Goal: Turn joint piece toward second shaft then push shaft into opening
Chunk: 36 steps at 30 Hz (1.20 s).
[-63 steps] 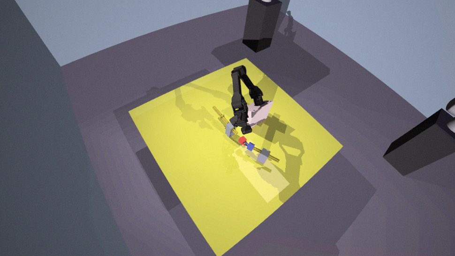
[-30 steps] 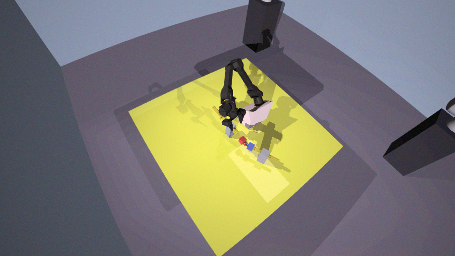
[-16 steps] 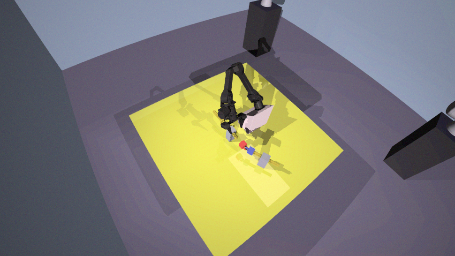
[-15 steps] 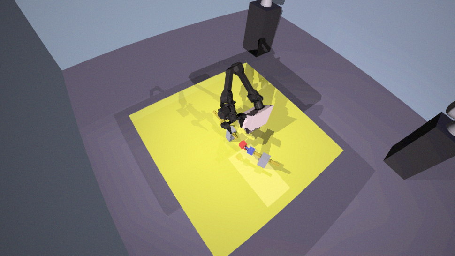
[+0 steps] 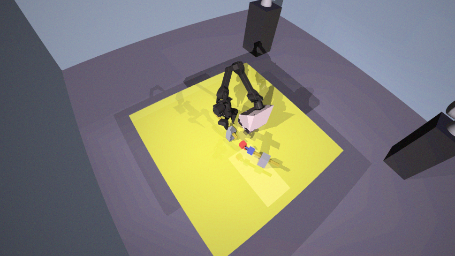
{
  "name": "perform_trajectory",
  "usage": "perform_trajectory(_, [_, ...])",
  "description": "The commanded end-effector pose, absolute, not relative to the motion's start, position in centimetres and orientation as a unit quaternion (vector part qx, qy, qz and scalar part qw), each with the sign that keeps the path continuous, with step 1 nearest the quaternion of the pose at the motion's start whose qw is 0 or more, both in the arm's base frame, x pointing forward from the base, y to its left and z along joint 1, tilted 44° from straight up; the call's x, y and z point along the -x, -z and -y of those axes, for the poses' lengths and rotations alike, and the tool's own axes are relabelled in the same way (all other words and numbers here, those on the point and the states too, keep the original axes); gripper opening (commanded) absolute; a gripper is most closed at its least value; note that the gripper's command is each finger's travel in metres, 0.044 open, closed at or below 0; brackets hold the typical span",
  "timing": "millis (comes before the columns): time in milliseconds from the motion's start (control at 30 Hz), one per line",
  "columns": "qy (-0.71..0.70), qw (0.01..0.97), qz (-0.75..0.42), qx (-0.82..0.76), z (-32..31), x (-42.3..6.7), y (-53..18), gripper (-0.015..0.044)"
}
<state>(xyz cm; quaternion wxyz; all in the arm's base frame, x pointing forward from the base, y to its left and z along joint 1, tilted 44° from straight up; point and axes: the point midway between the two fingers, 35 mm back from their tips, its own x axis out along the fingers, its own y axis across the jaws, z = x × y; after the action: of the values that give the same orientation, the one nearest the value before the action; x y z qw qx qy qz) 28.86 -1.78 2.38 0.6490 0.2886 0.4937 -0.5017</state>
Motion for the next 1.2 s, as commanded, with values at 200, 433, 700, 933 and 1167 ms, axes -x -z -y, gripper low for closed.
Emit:
perform_trajectory(200, [0.444,0.699,-0.543,-0.138,5.6,-29.2,-5.9,0.0440])
perform_trajectory(433, [0.405,0.709,-0.577,-0.031,8.0,-29.0,-8.2,0.0440])
perform_trajectory(700, [0.357,0.697,-0.615,0.092,10.6,-28.3,-11.0,0.0440])
perform_trajectory(933, [0.313,0.667,-0.648,0.195,12.9,-27.4,-13.6,0.0440])
perform_trajectory(1167, [0.289,0.645,-0.664,0.244,13.9,-26.8,-14.8,0.0440])
